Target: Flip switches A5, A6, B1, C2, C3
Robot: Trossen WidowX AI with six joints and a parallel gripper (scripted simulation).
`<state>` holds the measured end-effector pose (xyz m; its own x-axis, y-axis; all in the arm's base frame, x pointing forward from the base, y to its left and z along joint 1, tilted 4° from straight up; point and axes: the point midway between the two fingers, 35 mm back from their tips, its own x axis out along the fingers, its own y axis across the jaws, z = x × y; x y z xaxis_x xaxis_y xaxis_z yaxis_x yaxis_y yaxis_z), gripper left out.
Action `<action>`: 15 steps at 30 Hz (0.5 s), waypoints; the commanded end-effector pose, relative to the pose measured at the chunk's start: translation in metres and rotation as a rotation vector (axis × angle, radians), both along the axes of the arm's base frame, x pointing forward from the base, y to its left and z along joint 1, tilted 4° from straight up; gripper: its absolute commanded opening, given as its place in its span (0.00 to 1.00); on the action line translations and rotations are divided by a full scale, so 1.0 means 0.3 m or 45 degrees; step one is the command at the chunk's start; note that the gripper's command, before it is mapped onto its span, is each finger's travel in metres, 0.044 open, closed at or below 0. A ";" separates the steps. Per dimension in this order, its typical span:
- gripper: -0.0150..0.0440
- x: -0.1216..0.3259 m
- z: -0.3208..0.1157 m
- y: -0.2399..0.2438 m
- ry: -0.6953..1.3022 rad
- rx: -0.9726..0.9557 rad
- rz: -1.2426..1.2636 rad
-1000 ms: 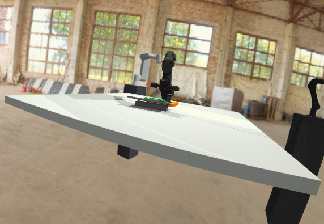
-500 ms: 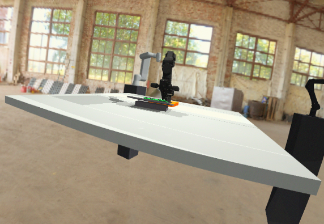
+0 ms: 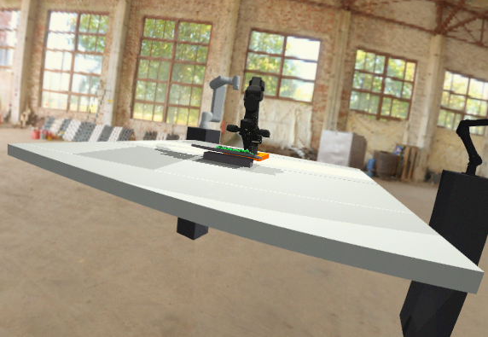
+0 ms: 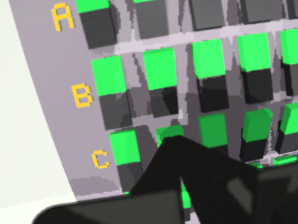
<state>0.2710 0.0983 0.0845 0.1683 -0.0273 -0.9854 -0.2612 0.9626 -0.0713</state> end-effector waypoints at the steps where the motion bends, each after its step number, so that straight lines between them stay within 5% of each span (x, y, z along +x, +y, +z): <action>1: 0.25 -0.003 -0.006 0.000 0.005 0.002 0.004; 15: 0.25 -0.001 -0.012 0.000 0.005 0.002 0.004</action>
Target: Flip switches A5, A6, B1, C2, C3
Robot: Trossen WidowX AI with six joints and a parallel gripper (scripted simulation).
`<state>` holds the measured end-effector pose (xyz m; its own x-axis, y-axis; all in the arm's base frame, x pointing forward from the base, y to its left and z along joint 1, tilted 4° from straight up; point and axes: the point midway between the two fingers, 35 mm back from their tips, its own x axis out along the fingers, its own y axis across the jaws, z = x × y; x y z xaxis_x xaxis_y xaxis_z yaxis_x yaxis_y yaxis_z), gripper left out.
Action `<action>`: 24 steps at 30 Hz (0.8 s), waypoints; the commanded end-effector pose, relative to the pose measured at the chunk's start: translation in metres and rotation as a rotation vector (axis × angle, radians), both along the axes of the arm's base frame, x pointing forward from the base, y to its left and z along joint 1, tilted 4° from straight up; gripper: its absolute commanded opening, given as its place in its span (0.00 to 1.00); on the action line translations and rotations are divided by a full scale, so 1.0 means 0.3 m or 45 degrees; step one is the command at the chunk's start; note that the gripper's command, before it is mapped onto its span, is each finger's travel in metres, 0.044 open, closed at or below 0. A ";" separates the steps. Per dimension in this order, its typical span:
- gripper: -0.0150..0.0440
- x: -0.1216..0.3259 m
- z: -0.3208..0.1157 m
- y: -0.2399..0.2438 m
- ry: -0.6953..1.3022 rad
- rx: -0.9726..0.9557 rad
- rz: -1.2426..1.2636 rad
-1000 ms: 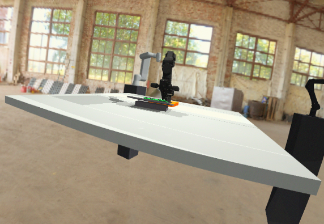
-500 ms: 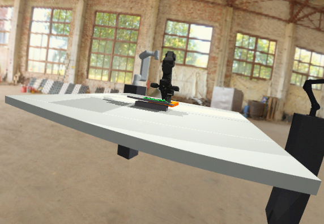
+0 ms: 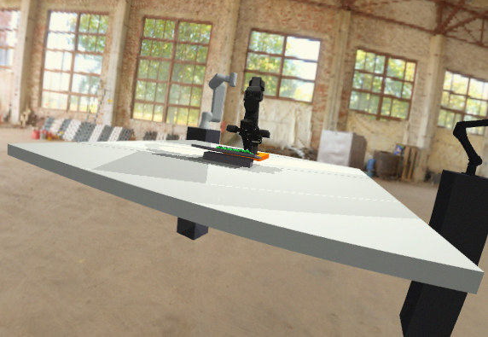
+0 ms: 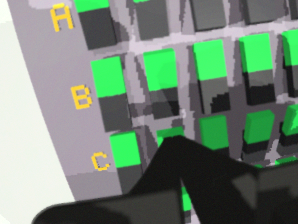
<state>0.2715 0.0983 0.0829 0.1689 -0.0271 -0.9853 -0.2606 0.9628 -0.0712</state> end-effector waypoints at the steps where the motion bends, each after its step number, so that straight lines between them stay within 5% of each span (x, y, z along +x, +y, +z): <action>1: 0.25 -0.003 -0.007 0.000 0.006 0.001 0.005; 24: 0.25 -0.001 -0.017 0.000 0.006 0.001 0.005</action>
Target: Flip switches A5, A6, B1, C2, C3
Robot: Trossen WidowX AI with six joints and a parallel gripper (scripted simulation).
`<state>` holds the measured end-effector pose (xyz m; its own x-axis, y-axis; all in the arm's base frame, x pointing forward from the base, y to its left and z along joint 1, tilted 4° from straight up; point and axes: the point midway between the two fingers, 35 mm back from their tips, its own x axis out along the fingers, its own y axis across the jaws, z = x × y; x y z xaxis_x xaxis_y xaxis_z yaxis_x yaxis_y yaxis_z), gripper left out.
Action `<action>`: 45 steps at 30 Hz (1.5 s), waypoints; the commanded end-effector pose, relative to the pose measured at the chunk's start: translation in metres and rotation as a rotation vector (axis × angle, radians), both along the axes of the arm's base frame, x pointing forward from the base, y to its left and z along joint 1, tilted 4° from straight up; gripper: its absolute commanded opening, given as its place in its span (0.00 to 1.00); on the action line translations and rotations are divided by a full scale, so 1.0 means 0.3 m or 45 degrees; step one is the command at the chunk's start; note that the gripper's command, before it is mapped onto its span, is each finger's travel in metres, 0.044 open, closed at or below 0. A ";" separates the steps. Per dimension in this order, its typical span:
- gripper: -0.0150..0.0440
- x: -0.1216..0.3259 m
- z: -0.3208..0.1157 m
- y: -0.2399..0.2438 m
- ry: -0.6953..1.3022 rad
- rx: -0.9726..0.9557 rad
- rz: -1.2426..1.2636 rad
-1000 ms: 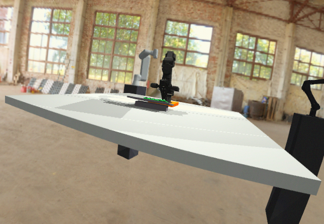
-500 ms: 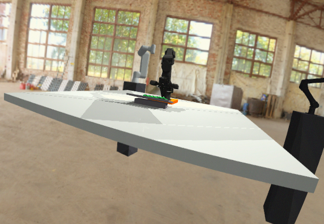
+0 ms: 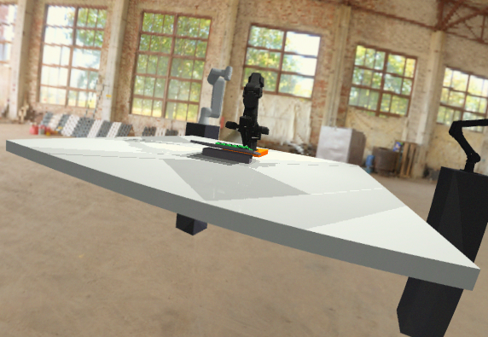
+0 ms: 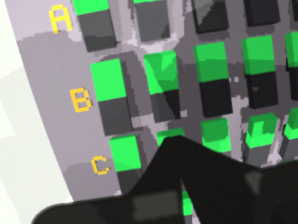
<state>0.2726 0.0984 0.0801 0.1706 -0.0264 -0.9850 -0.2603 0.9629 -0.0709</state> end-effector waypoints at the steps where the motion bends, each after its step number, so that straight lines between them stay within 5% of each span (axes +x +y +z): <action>1: 0.25 -0.005 -0.008 0.000 0.008 0.000 0.005; 10: 0.25 -0.004 -0.012 -0.001 0.008 0.000 0.005; 17: 0.25 -0.048 0.204 0.003 -0.023 0.009 0.007; 45: 0.25 -0.065 0.084 -0.097 -0.054 0.014 0.010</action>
<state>0.2541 0.0697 0.1100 0.2163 -0.0160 -0.9762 -0.2603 0.9627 -0.0734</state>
